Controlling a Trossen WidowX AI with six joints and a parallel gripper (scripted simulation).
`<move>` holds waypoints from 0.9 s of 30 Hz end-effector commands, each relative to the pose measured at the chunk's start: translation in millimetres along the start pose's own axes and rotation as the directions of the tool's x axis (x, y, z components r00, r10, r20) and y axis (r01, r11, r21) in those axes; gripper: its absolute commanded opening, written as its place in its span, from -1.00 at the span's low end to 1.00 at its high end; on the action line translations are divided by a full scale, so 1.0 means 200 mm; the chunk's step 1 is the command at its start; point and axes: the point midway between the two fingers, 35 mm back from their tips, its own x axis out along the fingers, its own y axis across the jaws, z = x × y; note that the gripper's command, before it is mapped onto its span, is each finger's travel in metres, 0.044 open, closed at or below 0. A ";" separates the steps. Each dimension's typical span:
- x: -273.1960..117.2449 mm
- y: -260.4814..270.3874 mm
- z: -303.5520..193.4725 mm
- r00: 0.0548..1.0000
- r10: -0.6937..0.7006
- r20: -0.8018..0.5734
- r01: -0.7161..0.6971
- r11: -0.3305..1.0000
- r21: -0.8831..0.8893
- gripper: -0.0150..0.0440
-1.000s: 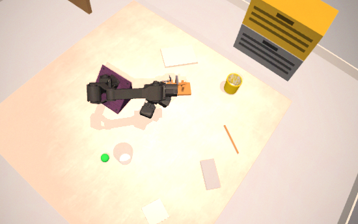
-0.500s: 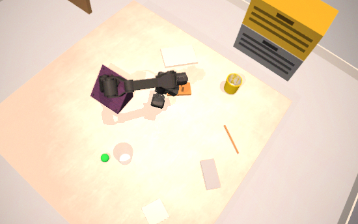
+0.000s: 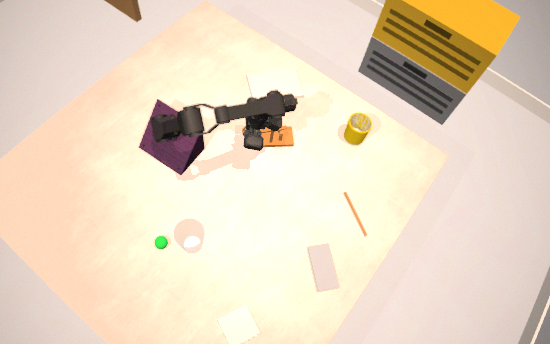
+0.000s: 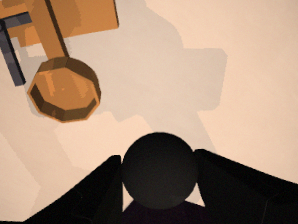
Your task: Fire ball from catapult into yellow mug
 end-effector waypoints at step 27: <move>0.22 0.29 0.06 0.993 -0.082 -0.089 0.073 0.992 -0.100 -0.49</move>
